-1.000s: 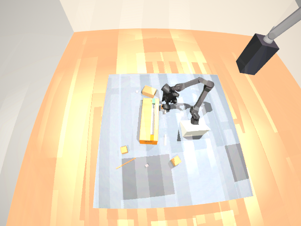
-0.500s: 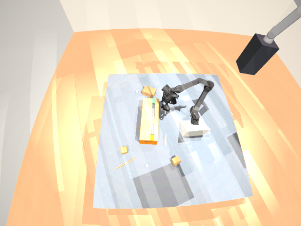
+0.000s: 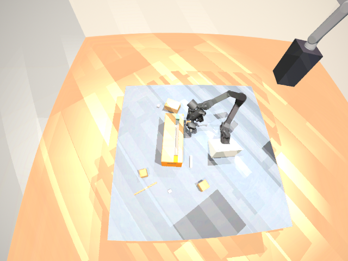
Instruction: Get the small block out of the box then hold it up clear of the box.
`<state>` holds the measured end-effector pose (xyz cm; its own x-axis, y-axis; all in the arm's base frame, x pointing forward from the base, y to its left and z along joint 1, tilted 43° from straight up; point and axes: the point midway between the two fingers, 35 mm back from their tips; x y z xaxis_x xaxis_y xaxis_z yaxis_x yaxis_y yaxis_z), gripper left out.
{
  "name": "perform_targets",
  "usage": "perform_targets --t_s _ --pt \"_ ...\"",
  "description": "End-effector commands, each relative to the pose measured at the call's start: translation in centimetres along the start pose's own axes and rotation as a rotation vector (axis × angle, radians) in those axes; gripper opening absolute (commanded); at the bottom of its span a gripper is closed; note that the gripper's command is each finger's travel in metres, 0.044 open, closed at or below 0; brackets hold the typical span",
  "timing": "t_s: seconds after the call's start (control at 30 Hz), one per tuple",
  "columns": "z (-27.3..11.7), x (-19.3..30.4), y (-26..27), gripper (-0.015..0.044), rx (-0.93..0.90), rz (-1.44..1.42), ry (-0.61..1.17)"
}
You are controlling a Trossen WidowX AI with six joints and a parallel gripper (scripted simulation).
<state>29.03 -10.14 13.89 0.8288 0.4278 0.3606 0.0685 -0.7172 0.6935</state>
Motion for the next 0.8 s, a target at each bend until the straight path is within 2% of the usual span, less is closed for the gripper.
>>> perform_targets --t_s 0.0,0.23,0.47,0.57,0.67,0.77 --pt "0.7 -0.5 -0.3 0.0285 0.009 -0.010 -0.007" --pt "1.5 -1.0 -0.3 0.0285 0.007 -0.010 -0.006" --pt "1.5 -1.0 -0.3 0.0101 0.007 -0.010 -0.006" --pt "1.5 -1.0 -0.3 0.0081 0.007 -0.010 -0.006" --pt "0.8 -0.5 -0.3 0.0003 0.008 -0.009 -0.007" --pt "-0.5 0.2 -0.3 0.0000 0.009 -0.006 -0.008"
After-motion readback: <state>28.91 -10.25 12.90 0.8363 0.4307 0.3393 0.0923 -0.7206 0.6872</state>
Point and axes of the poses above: the point midway between the two fingers, 35 mm back from their tips, its own z axis out along the fingers, its own y axis across the jaws, x = y × z, and after that the axes turned 3 degrees about -z, right-handed
